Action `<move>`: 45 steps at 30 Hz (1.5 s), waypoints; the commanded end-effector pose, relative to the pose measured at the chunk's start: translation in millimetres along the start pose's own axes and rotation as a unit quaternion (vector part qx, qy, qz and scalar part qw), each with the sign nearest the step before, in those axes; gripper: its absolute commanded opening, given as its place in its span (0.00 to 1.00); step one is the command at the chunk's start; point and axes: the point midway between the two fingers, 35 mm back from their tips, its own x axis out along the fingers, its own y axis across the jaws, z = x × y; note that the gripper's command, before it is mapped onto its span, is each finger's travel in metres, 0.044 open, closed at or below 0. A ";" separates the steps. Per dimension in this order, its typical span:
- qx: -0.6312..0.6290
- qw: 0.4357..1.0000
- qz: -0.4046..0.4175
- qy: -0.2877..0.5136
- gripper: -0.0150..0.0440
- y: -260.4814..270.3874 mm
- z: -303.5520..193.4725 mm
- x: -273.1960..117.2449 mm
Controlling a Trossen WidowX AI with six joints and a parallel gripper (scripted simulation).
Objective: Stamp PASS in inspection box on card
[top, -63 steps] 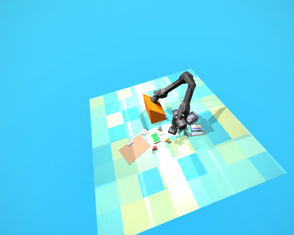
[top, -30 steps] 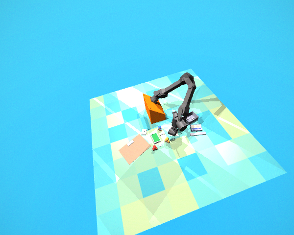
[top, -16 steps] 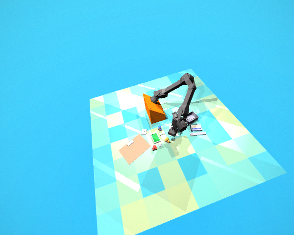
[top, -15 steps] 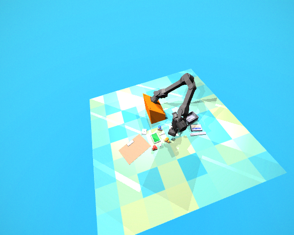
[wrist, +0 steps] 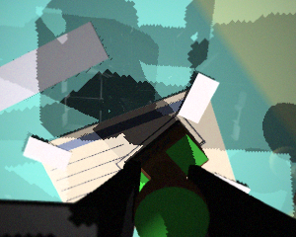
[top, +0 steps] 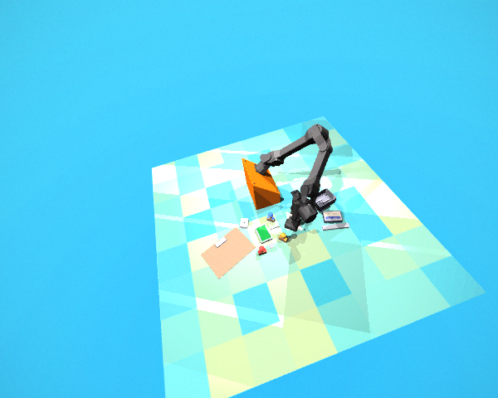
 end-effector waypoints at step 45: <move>0.004 1.000 0.001 0.000 0.25 0.2 -0.4 5.2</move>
